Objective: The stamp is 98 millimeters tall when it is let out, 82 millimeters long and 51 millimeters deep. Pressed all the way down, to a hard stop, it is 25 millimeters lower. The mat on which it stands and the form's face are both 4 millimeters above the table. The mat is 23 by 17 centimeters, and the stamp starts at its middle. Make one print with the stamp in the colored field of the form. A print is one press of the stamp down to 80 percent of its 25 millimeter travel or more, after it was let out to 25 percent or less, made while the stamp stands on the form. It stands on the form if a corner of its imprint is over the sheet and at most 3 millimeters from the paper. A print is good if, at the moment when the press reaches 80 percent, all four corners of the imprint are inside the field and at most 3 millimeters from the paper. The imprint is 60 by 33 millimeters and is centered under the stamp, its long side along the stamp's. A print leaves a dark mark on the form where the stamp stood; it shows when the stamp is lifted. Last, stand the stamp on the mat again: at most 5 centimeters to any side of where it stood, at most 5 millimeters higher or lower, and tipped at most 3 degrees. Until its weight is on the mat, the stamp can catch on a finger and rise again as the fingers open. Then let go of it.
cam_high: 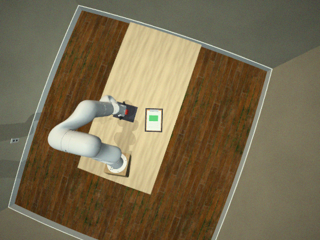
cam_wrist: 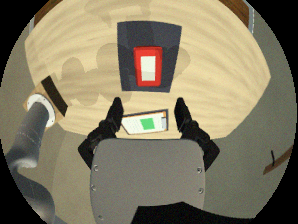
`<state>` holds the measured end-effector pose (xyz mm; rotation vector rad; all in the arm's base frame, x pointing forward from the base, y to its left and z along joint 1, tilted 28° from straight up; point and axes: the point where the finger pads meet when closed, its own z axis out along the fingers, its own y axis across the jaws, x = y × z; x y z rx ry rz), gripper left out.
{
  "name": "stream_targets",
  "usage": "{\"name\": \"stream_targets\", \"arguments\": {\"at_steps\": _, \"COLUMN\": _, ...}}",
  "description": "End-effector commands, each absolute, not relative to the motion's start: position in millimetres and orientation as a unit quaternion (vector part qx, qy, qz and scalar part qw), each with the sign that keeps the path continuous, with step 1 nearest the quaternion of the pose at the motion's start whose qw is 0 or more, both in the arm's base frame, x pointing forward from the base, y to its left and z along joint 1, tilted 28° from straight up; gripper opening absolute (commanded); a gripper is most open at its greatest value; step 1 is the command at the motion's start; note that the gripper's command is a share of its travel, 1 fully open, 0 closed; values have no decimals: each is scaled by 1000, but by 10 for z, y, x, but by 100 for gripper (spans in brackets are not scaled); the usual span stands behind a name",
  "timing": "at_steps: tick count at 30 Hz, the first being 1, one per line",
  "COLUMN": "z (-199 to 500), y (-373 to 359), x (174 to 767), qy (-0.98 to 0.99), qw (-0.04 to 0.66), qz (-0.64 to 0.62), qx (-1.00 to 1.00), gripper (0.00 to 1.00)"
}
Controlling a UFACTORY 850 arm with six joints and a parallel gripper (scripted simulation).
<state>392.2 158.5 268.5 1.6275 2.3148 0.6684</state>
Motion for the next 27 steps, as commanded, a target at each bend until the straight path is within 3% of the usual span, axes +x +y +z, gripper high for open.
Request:
{"name": "stream_targets", "arguments": {"at_steps": 1, "z": 2679, "y": 1693, "x": 3901, "qy": 791, "qw": 123, "qz": 205, "qx": 563, "gripper": 96}}
{"name": "stream_targets", "arguments": {"at_steps": 27, "z": 2653, "y": 1913, "x": 3839, "qy": 791, "qw": 123, "qz": 205, "qx": 563, "gripper": 96}}
